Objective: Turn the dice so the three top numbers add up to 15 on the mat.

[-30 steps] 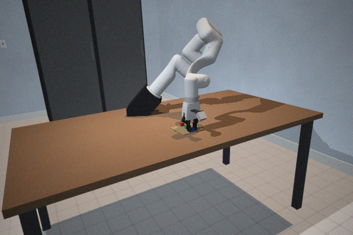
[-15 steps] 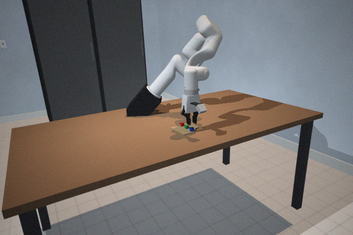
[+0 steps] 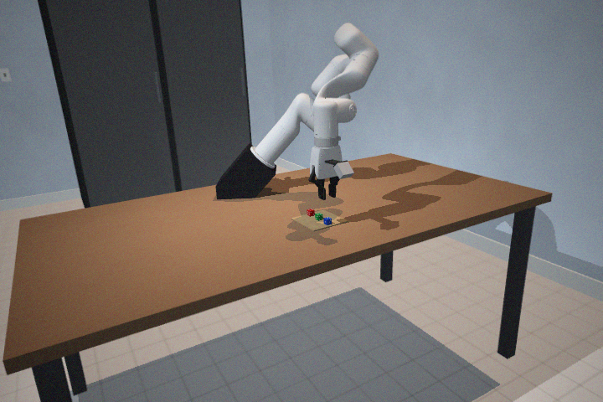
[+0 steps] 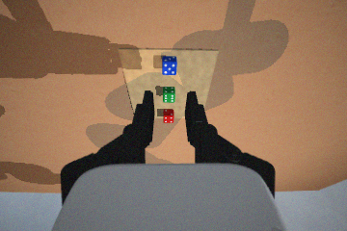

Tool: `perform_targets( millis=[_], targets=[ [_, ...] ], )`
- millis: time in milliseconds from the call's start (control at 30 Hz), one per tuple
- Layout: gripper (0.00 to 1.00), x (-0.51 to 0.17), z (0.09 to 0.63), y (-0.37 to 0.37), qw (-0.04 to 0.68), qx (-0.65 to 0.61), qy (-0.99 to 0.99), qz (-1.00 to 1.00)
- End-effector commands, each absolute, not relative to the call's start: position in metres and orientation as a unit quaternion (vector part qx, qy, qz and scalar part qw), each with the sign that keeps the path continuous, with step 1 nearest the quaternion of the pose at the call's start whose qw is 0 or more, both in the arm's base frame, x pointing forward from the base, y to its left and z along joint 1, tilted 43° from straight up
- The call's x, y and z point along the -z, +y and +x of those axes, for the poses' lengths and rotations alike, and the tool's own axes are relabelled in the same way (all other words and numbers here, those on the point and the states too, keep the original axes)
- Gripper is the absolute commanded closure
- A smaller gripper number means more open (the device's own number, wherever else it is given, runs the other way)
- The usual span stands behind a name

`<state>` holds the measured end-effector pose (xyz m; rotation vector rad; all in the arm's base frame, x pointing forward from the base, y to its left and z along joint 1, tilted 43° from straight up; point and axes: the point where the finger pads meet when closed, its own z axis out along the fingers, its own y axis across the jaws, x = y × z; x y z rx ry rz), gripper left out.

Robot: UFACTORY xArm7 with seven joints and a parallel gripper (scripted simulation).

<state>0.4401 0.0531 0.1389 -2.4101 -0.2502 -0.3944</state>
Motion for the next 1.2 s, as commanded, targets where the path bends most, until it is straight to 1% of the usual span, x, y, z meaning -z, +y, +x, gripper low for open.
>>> perform_targets(
  millis=[0, 833, 1167],
  targets=[
    [0.0, -0.14, 0.441, 0.051, 0.336, 0.153, -0.095, -0.925],
    [0.0, -0.141, 0.44, 0.05, 0.336, 0.153, -0.095, -0.925],
    [0.0, -0.167, 0.433, 0.028, 0.336, 0.153, -0.095, -0.925]
  ],
)
